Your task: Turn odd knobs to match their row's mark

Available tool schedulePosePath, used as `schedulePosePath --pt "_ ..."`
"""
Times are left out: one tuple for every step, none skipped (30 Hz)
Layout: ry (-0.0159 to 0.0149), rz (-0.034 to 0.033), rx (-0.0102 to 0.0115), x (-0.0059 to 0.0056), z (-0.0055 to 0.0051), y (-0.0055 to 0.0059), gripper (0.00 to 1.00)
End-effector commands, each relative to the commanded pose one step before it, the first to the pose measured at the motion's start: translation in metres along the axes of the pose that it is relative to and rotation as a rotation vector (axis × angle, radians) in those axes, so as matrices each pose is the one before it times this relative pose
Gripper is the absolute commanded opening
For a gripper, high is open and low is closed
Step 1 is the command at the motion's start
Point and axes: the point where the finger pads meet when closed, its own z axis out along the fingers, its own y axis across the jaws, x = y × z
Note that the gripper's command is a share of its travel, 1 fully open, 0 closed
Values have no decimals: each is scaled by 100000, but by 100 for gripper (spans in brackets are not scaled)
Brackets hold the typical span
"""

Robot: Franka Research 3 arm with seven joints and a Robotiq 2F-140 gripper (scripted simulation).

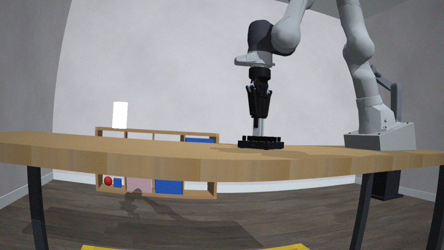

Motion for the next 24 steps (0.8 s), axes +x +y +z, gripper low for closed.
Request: schedulePosePath --pt "283 132 104 98 31 -78 5" --pt "0 -160 0 0 0 0 5" --pt "0 -202 0 0 0 0 5" --pt "0 -248 0 0 0 0 5" --pt "0 -297 0 0 0 0 5" --pt "0 -349 0 0 0 0 5" --pt "0 -405 0 0 0 0 5" --pt "0 -463 0 0 0 0 5" --pt "0 -523 0 0 0 0 5" --pt "0 -586 0 0 0 0 5" --pt "0 -650 0 0 0 0 5" --pt "0 0 0 0 0 0 5" --pt "0 0 0 0 0 0 5" --pt "0 -716 0 0 0 0 5" --pt "0 -784 0 0 0 0 5" --pt "0 -853 0 0 0 0 5" --pt "0 -923 0 0 0 0 5" --pt "0 -994 0 0 0 0 5" --pt "0 -1065 0 0 0 0 5" --pt "0 -1137 0 0 0 0 5" --pt "0 -1209 0 0 0 0 5" --pt "0 -1281 0 0 0 0 5" --pt "0 -1353 0 0 0 0 5" --pt "0 -1424 0 0 0 0 5"
